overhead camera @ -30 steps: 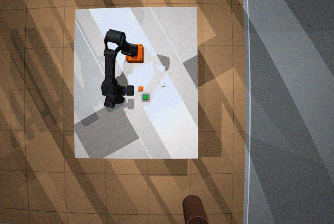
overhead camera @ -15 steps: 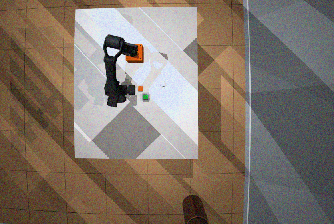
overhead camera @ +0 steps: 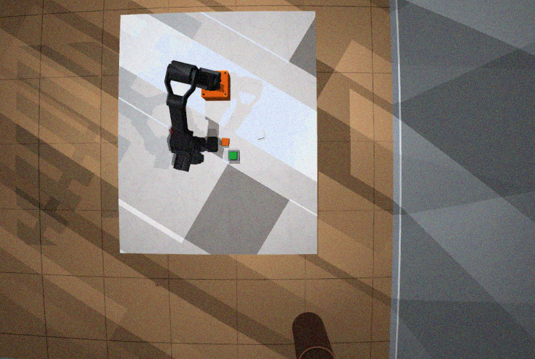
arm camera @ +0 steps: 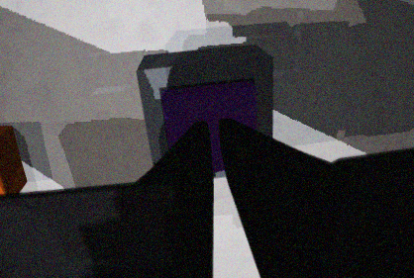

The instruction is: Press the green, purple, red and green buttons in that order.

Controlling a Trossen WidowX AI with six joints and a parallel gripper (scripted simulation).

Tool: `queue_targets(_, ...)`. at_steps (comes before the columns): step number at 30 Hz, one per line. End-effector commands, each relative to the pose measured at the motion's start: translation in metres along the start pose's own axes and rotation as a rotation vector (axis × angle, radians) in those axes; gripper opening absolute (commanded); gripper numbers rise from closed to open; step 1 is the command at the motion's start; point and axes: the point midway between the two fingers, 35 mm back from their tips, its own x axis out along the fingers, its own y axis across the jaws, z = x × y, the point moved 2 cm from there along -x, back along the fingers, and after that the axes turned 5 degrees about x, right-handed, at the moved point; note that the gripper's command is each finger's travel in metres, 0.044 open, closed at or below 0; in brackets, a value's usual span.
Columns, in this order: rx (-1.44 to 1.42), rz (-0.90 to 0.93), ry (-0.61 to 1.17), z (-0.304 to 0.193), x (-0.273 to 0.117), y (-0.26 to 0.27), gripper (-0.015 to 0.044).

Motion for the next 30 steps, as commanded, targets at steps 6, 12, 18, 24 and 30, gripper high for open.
queue_targets(6, -0.005, 0.000, 0.002, -0.001, 0.003, 0.000, 0.0020)
queue_targets(12, -0.005, 0.000, 0.002, -0.001, 0.003, 0.000, 0.0020)
queue_targets(18, -0.002, 0.000, 0.001, 0.000, -0.008, 0.000, 0.0020)
queue_targets(24, -0.005, -0.001, 0.002, 0.000, -0.034, 0.000, 0.0020)
queue_targets(30, -0.005, -0.001, 0.002, 0.000, -0.093, 0.000, 0.0020)
